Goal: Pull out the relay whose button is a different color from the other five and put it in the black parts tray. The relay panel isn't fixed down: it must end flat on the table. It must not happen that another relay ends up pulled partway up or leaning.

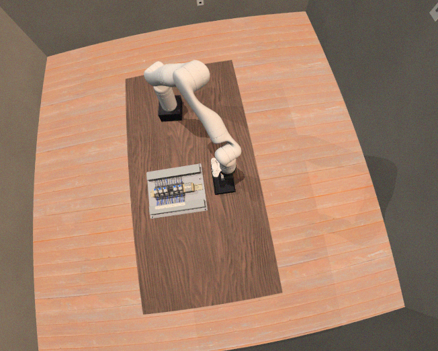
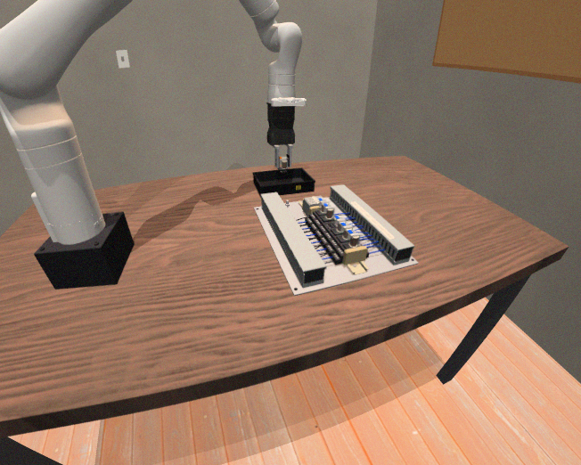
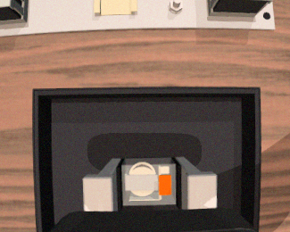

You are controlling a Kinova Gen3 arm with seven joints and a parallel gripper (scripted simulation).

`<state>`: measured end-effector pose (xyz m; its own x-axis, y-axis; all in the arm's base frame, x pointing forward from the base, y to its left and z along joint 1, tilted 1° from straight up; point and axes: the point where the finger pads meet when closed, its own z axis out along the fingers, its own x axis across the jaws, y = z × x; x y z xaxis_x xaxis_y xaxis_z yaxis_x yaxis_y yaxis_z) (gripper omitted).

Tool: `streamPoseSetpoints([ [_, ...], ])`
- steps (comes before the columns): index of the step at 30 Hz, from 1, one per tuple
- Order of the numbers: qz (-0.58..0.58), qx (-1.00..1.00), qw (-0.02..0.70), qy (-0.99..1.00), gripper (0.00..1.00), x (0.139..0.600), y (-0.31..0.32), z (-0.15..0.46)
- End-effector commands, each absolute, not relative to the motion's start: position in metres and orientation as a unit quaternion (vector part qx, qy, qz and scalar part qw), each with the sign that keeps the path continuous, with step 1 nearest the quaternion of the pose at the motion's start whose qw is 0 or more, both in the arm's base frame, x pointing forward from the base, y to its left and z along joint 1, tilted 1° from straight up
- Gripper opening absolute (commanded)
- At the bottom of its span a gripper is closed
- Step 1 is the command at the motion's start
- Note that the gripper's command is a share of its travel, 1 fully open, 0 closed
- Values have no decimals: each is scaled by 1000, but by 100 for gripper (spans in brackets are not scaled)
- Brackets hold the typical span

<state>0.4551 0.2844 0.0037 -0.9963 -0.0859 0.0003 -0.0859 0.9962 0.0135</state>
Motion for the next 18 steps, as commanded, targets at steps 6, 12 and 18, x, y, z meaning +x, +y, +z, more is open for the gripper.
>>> streamPoseSetpoints([
  [6,-7,43,-1,-999,0,456,285,-14],
  [12,-7,43,-1,-999,0,456,285,-22],
  [18,-7,43,-1,-999,0,456,286,-31],
])
